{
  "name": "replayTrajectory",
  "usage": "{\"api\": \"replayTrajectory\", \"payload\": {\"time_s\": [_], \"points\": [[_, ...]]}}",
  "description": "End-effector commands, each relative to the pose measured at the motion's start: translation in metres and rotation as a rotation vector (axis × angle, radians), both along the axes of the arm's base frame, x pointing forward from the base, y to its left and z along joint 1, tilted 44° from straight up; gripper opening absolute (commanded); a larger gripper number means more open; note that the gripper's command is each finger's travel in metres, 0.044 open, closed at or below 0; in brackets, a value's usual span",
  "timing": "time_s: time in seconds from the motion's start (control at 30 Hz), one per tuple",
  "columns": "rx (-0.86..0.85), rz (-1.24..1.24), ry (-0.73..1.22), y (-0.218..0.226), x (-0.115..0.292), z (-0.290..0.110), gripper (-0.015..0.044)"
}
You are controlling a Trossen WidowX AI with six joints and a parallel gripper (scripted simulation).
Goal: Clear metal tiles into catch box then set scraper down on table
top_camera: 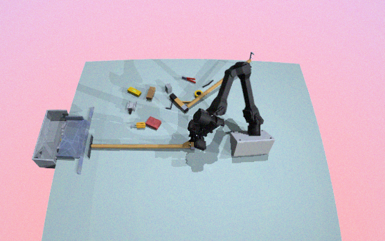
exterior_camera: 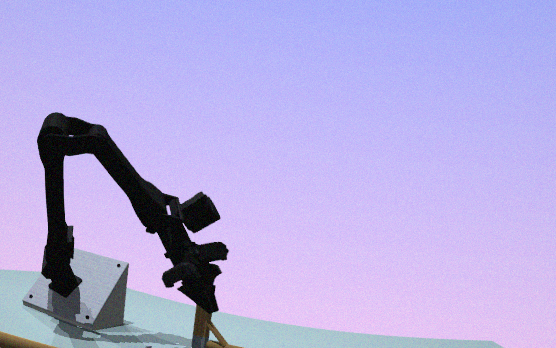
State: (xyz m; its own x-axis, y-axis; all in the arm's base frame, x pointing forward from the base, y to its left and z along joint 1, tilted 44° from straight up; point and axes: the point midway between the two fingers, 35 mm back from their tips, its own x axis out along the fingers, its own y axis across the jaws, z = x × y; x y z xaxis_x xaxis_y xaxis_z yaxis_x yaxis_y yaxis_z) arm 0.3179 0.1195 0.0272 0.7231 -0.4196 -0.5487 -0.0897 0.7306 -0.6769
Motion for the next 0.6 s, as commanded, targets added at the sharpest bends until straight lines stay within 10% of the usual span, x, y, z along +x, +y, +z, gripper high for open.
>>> {"api": "replayTrajectory", "payload": {"time_s": [0.0,0.57], "points": [[0.007,-0.002,-0.01,-0.004,0.0,0.006,0.0],[0.004,-0.007,-0.011,-0.021,-0.001,0.02,0.0]]}}
